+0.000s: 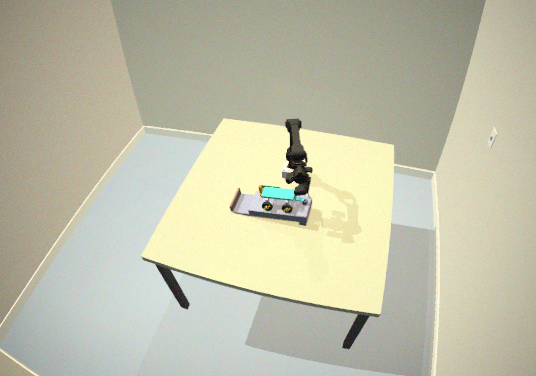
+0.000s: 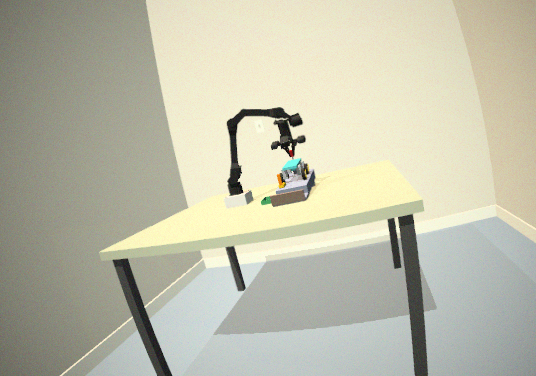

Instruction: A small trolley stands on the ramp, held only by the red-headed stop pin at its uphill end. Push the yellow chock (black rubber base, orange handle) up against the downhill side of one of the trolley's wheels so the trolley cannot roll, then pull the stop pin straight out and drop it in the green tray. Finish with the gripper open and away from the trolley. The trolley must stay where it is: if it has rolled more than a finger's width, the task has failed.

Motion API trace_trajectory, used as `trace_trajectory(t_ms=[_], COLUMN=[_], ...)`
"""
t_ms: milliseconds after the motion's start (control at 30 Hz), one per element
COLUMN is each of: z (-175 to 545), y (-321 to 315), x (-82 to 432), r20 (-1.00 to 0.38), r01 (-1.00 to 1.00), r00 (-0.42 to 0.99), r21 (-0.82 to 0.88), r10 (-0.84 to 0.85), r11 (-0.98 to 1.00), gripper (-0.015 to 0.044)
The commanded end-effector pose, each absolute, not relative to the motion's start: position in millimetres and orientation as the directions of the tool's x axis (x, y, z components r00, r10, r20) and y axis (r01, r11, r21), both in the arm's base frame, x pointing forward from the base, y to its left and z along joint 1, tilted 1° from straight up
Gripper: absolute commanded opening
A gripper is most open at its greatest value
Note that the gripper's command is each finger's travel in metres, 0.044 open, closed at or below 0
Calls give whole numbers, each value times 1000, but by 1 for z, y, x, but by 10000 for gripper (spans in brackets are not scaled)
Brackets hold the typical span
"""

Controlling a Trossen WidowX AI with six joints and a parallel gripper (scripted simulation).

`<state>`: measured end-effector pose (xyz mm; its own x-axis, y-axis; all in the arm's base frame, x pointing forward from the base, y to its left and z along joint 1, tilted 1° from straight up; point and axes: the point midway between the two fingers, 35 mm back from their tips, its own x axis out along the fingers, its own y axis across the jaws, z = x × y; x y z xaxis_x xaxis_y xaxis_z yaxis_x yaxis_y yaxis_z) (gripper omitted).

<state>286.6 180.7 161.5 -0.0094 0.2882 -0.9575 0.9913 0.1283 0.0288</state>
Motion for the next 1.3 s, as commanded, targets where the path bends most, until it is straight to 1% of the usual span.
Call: trace_trajectory(t_ms=[0,800,1000,1267], z=[164,159,158,154], y=[184,175,172,142], x=[286,206,204,210], r20=[-957,-958,-958,-958], r01=[992,992,992,992], r00=[-3,-9,-9,-8], r21=[34,28,28,28], r10=[288,288,288,285], r11=[124,124,124,124], gripper=[0,0,0,0])
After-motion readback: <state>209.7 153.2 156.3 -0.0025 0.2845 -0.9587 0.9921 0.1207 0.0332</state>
